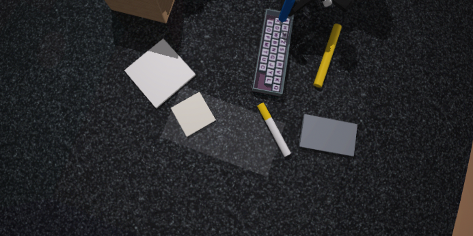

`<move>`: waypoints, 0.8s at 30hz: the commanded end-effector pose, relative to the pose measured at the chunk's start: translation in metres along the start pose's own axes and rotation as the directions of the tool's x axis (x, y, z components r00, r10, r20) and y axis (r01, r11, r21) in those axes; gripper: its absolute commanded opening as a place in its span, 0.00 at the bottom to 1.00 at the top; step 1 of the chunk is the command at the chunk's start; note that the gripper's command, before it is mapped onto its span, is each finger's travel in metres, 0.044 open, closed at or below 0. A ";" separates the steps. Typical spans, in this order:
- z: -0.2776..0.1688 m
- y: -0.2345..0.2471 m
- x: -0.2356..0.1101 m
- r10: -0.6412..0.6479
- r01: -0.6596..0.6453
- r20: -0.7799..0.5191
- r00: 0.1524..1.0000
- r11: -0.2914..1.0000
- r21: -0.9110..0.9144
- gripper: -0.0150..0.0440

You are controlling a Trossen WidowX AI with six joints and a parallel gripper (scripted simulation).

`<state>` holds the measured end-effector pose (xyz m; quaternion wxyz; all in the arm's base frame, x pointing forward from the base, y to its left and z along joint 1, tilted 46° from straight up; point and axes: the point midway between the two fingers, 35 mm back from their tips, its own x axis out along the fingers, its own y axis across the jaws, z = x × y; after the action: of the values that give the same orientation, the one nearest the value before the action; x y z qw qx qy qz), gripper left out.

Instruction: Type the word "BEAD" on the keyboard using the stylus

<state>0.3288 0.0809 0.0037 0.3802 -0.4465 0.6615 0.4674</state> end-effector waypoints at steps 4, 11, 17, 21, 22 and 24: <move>0.001 0.001 0.001 0.004 -0.004 0.002 1.000 1.000 0.004 0.25; 0.001 0.001 0.002 0.004 -0.004 0.002 1.000 1.000 0.004 0.39; 0.004 0.002 0.005 0.004 -0.004 0.002 1.000 1.000 0.003 0.39; 0.004 0.002 0.005 0.004 -0.004 0.002 1.000 1.000 0.003 0.39; 0.004 0.002 0.005 0.004 -0.004 0.002 1.000 1.000 0.003 0.39; 0.004 0.002 0.005 0.004 -0.004 0.002 1.000 1.000 0.003 0.39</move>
<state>0.3272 0.0836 -0.0002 0.3805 -0.4466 0.6613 0.4675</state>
